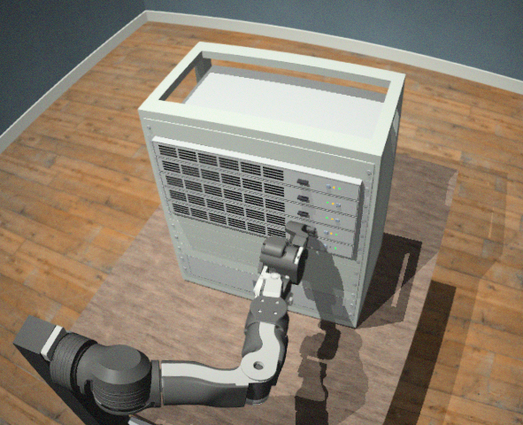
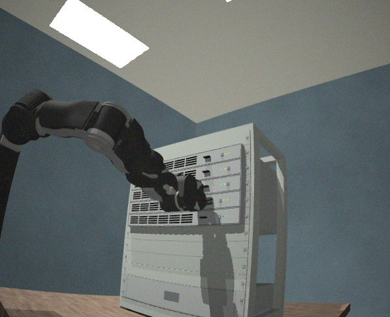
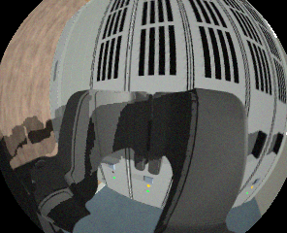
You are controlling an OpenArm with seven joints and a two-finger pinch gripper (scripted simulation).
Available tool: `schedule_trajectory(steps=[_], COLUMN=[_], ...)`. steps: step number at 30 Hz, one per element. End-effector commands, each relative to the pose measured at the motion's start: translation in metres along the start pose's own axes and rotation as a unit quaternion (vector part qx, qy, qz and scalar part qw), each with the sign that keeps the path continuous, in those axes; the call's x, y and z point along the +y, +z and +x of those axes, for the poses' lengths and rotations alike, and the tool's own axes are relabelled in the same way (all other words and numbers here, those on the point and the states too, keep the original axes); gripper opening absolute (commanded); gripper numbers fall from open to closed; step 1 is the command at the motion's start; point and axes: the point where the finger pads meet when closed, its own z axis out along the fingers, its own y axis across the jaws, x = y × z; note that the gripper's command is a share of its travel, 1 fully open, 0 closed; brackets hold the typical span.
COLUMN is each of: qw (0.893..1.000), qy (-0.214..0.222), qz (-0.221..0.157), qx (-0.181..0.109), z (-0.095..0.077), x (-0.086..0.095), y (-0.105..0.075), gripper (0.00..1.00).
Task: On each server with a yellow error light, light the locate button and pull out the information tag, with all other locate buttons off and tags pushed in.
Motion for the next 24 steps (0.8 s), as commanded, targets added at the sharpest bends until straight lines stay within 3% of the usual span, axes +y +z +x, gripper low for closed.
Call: schedule_trajectory(steps=[1,24], qw=[1.0,1.0], qy=[0.0,-0.001], qz=[0.0,-0.006], qx=[0.001,-0.002], z=[0.0003,-0.0014], x=[0.0009,0.0029], y=[0.0002,-0.005], gripper=[0.0,0.0])
